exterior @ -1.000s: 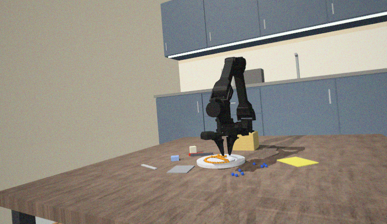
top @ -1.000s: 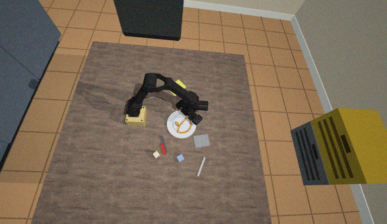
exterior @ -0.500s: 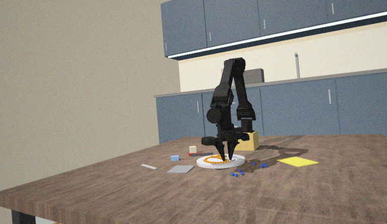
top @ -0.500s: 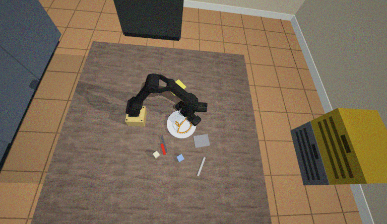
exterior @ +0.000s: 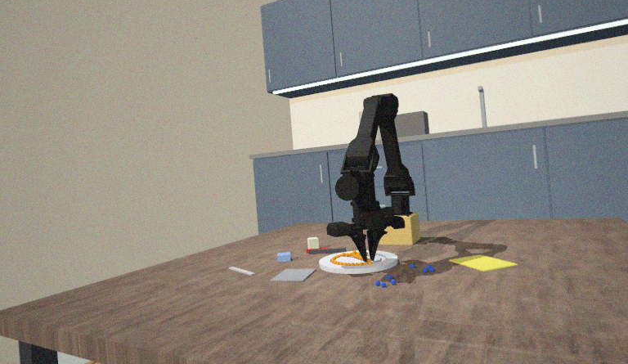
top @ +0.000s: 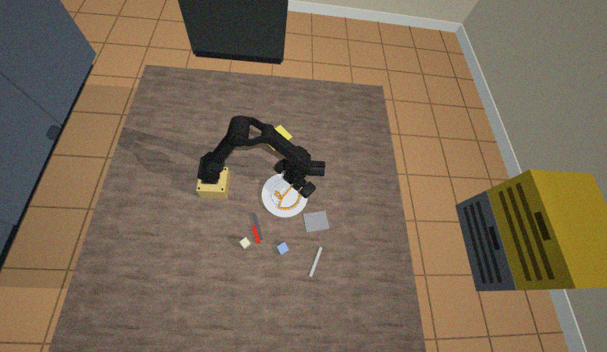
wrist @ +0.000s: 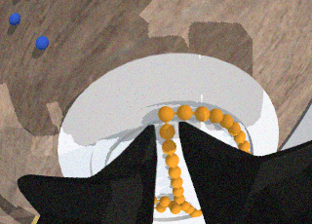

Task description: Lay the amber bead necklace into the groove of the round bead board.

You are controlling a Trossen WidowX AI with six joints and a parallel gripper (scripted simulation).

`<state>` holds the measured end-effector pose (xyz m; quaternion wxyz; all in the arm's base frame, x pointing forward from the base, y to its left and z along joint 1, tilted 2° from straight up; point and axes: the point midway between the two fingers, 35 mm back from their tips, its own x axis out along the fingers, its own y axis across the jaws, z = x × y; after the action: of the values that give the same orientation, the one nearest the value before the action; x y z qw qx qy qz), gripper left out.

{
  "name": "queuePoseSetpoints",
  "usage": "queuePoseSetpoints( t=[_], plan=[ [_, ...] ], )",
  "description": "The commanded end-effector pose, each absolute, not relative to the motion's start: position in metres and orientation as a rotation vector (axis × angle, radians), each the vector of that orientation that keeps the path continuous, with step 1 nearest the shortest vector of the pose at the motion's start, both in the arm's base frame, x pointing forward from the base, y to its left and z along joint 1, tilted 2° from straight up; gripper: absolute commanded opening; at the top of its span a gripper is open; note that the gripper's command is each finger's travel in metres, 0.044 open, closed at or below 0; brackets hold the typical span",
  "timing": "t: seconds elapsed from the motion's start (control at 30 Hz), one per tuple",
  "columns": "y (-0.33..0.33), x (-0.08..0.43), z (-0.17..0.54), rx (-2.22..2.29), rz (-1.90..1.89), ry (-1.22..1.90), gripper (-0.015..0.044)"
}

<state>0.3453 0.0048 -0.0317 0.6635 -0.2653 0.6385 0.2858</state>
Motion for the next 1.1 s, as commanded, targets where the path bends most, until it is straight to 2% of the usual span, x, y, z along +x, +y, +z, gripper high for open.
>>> queuePoseSetpoints(
  t=[0.0,1.07],
  plan=[
    [0.0048,0.3456,-0.0314,-0.600,0.646,1.442,0.0000],
    [0.0046,0.3442,-0.0257,-0.600,0.649,1.447,0.0000]
  ],
)
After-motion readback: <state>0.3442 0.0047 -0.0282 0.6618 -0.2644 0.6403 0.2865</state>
